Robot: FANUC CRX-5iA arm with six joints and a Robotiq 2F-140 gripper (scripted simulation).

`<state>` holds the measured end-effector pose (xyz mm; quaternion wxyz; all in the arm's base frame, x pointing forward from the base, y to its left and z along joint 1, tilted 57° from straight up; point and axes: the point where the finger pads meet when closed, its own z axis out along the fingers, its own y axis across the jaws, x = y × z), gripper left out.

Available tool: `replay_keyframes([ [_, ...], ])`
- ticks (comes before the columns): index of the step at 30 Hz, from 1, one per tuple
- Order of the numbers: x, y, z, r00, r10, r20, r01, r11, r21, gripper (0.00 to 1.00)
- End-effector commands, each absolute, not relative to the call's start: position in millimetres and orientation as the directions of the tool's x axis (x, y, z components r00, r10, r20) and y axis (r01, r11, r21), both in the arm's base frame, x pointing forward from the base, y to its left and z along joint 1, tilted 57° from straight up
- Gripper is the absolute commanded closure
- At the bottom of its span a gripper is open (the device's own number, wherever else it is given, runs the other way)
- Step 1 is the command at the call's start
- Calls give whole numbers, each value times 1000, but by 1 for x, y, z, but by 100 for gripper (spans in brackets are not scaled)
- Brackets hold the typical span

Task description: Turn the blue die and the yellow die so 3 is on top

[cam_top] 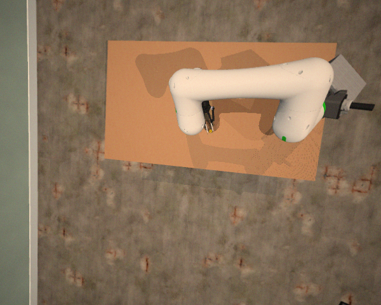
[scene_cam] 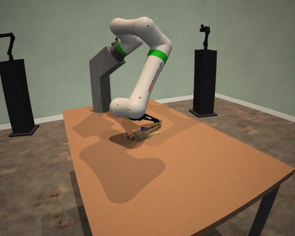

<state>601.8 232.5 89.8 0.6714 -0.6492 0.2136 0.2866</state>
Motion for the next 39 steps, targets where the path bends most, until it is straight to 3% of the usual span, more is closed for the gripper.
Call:
replay_keyframes([
  [1,603,220,89,744,107,-659,-662,-7,-749,79],
  [18,603,198,89,744,107,-659,-662,-7,-749,79],
  [39,568,165,121,744,107,-659,-662,-7,-749,79],
])
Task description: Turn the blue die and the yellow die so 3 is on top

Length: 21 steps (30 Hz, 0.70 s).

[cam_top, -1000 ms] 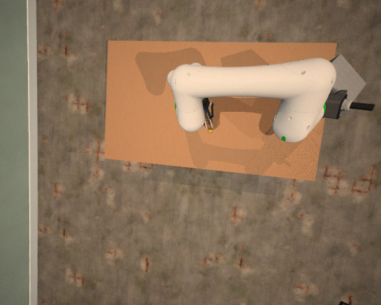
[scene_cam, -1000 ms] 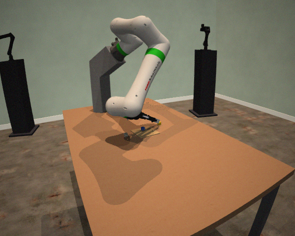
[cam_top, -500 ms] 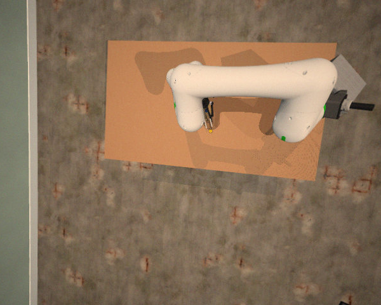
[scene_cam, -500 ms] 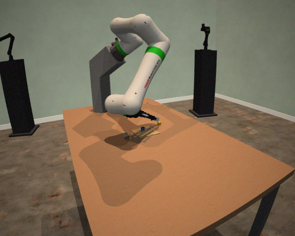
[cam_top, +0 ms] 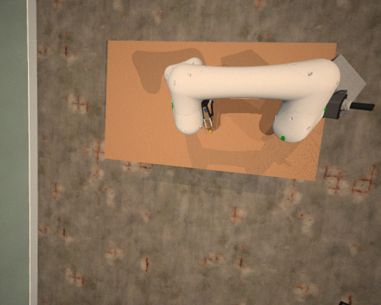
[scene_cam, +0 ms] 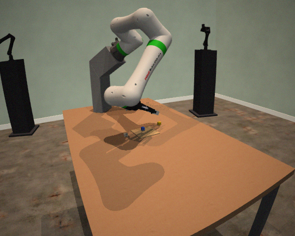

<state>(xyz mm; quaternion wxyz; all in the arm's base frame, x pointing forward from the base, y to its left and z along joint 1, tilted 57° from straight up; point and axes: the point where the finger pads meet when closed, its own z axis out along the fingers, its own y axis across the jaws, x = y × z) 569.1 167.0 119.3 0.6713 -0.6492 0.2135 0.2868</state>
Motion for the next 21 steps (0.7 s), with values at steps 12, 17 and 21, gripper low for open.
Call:
replay_keyframes([
  [12,560,170,128,749,-36,-662,-662,-7,-749,79],
  [17,552,176,136,734,-206,-647,-662,-8,-749,79],
  [21,547,178,139,719,-288,-633,-662,-7,-749,79],
])
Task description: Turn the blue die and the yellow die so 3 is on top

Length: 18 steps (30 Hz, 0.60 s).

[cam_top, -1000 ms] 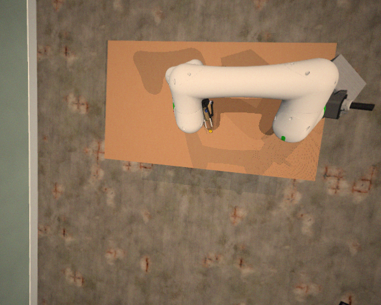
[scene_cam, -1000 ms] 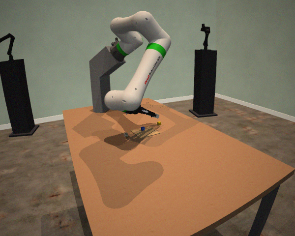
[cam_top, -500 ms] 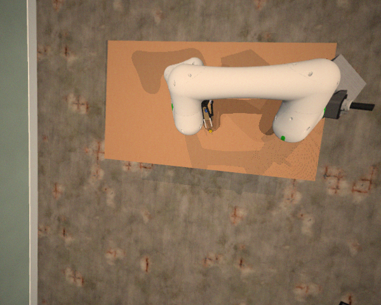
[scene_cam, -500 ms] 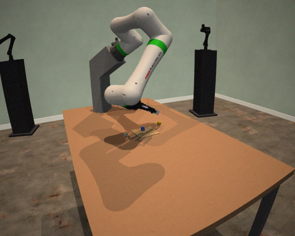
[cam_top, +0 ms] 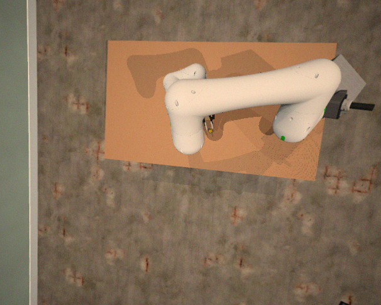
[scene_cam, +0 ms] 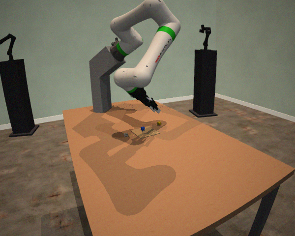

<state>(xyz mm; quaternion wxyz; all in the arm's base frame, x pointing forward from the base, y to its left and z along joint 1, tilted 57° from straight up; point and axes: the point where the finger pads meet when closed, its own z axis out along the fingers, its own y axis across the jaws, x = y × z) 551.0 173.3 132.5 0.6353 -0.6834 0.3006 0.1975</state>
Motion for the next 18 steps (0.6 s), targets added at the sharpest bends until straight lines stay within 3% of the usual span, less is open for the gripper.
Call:
replay_keyframes([
  [1,545,180,141,709,-329,-624,-663,-8,-749,79],
  [18,523,192,158,554,-677,-485,-667,-12,-745,79],
])
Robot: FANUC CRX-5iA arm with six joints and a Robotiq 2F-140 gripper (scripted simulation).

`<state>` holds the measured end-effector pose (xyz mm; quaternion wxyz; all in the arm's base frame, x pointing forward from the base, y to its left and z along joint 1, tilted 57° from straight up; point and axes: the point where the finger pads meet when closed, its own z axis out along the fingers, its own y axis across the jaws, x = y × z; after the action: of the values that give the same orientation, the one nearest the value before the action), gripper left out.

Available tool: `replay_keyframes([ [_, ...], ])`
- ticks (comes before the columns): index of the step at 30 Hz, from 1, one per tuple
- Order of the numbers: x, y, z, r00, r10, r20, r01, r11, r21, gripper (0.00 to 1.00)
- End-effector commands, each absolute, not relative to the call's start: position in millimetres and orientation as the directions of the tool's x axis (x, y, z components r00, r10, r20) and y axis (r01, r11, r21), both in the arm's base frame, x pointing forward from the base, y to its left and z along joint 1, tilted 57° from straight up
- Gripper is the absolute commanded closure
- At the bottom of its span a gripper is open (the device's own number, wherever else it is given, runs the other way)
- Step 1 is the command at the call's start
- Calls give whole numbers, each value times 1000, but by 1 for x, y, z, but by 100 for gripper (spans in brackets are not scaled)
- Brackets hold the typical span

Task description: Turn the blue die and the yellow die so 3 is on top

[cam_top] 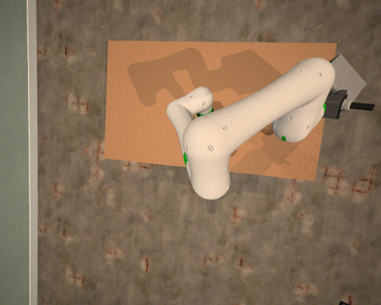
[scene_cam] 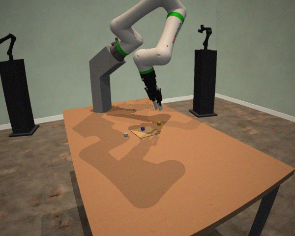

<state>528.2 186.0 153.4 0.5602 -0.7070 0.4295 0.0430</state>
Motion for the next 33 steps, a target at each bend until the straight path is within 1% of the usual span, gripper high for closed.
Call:
replay_keyframes([
  [1,521,193,158,542,-694,-474,-668,-13,-744,79],
  [4,521,193,158,540,-696,-473,-668,-13,-744,79],
  [8,512,195,158,461,-789,-407,-679,-17,-734,79],
  [18,512,198,170,425,-827,-367,-661,-7,-750,79],
  [19,512,198,170,425,-827,-367,-661,-7,-750,0],
  [33,512,198,170,418,-827,-376,-666,2,-746,0],
])
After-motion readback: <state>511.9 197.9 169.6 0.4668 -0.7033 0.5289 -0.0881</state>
